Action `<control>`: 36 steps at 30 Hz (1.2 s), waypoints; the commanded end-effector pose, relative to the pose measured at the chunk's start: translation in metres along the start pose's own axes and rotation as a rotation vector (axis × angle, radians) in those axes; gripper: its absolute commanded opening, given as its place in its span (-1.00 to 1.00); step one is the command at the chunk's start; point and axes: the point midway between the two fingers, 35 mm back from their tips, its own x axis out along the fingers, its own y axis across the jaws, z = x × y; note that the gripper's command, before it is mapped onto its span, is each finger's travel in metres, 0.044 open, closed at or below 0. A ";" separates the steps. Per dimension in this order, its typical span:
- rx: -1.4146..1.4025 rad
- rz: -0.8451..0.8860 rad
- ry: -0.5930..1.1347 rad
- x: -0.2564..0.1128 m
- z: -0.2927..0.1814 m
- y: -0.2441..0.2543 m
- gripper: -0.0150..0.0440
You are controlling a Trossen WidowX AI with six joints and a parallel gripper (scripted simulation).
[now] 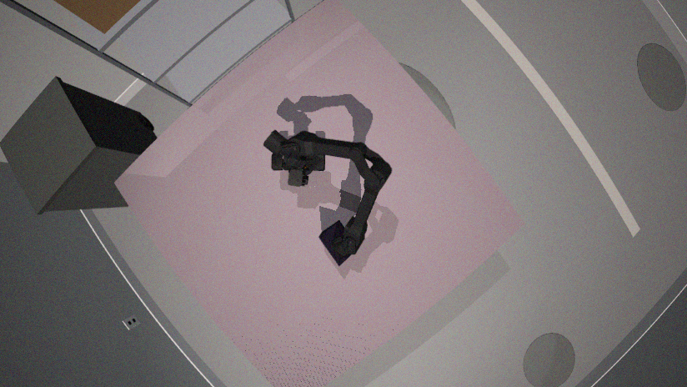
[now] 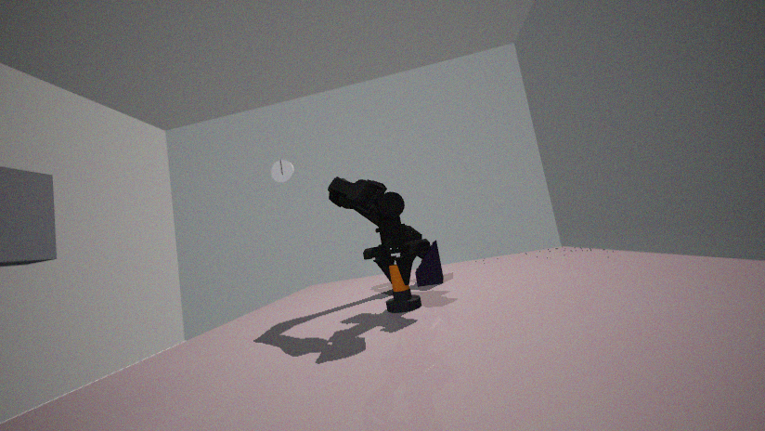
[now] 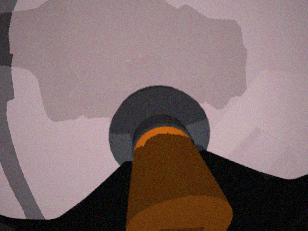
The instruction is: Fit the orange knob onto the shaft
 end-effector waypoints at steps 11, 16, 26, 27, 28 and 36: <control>0.003 0.000 0.000 0.000 0.000 0.000 0.67; 0.003 0.000 0.000 0.000 0.000 0.000 1.00; 0.002 -0.007 -0.003 -0.071 0.000 -0.004 1.00; 0.000 -0.005 -0.003 -0.084 0.000 -0.003 1.00; -0.001 -0.003 -0.002 -0.092 0.001 -0.002 1.00; -0.002 -0.003 -0.002 -0.094 -0.001 -0.005 1.00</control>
